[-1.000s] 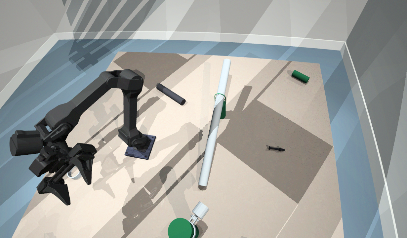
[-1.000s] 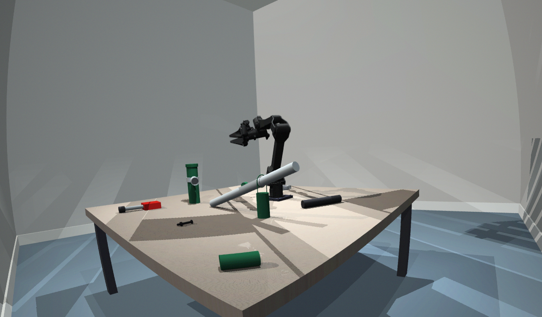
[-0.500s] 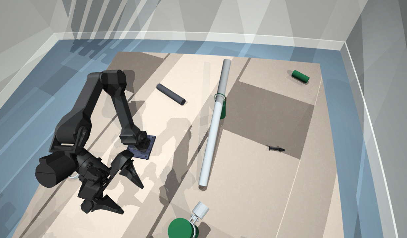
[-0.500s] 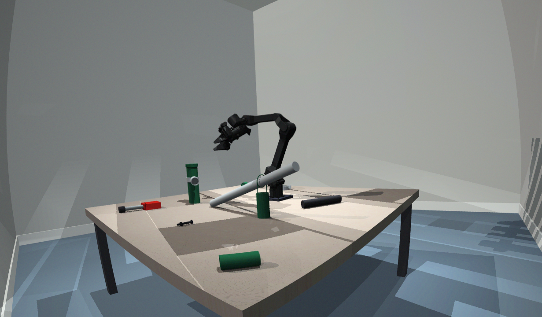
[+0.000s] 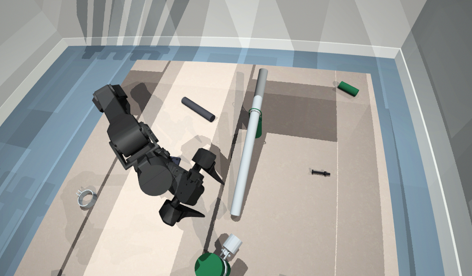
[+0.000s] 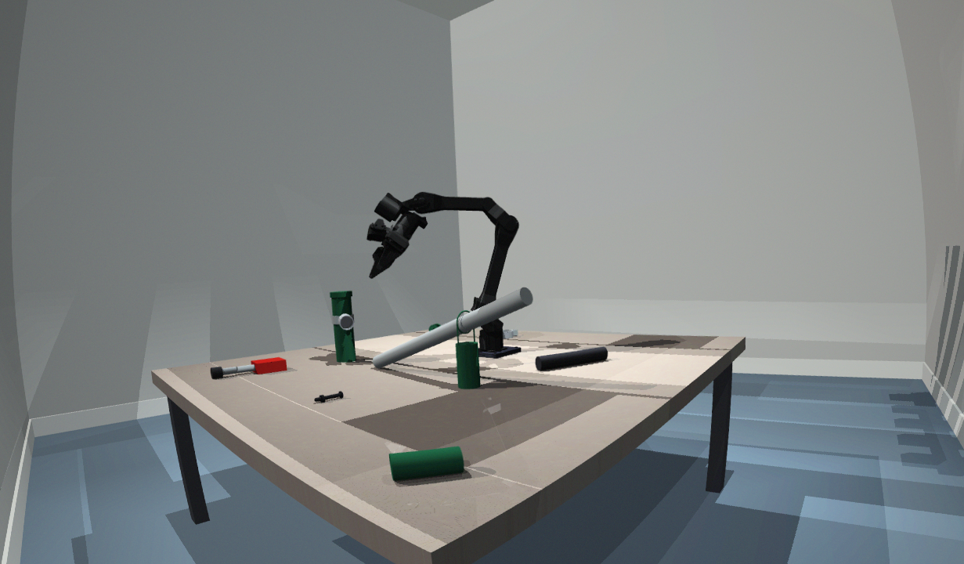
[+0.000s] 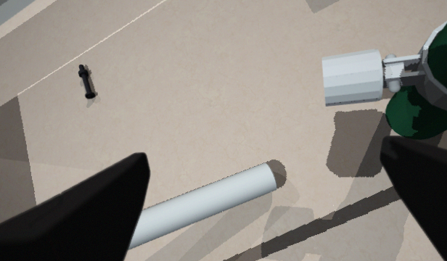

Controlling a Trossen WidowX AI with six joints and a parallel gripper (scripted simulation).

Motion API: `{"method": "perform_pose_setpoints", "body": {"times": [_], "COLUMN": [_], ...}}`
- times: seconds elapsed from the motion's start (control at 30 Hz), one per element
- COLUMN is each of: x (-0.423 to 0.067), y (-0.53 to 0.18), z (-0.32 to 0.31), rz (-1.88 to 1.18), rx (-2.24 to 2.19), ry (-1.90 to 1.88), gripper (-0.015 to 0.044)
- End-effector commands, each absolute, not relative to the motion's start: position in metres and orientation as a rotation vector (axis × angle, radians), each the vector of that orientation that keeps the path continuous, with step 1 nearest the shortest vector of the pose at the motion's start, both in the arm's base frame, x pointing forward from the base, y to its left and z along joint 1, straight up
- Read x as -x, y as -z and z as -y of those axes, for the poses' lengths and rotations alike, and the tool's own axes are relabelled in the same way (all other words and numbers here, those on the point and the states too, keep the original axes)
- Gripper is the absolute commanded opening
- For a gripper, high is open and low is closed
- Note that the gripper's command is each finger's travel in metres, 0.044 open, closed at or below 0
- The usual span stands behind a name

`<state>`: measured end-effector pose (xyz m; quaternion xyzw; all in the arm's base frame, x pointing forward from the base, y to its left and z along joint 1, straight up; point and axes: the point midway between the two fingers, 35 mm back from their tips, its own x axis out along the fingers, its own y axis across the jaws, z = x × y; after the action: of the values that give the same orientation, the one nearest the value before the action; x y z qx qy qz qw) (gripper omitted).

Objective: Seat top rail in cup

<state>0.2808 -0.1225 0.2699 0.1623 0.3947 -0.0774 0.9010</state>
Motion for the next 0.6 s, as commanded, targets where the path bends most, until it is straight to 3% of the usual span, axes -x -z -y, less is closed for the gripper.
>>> {"method": "perform_pose_setpoints", "body": {"times": [0.0, 0.23, 0.57], "x": [-0.295, -0.304, -0.313], "y": [-0.267, -0.263, -0.261], "z": [0.082, 0.024, 0.042], "rz": [-0.915, -1.025, -1.033], "rx": [-0.227, -0.046, 0.133], "ry": [0.108, 0.064, -0.004], "gripper": [0.044, 0.044, 0.044]}}
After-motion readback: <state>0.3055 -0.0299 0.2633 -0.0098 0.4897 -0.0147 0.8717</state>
